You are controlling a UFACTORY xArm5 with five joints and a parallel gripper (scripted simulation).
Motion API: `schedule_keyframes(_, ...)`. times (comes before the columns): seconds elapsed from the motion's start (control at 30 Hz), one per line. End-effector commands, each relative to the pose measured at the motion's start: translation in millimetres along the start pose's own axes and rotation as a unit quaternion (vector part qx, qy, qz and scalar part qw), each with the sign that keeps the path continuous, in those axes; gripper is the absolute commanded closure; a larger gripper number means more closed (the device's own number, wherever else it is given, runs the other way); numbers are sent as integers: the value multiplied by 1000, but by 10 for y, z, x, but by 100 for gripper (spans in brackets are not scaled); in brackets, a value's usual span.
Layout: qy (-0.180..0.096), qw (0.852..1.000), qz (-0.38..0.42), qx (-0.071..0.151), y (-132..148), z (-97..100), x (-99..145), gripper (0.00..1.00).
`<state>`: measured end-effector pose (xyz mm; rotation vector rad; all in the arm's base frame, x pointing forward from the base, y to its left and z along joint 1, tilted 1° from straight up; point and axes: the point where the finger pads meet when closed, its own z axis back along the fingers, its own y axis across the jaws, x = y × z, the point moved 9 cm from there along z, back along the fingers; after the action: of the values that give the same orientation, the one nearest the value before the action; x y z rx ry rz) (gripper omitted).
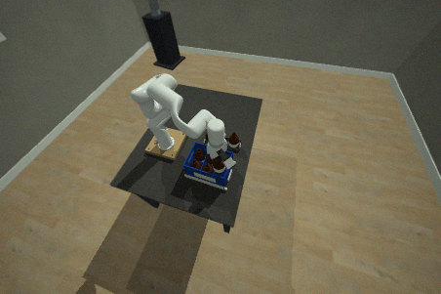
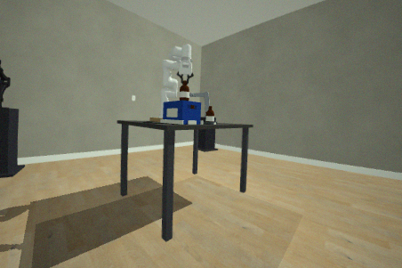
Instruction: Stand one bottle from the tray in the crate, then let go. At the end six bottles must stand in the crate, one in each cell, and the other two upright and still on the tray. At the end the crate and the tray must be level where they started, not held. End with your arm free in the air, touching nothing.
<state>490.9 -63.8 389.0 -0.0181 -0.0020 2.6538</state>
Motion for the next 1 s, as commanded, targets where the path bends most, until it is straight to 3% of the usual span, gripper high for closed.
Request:
schedule_keyframes(0.0, 2, 1000, 0, -1, -2, -14, -4, 100)
schedule_keyframes(0.97, 2, 1000, 0, -1, -3, -270, -7, 100)
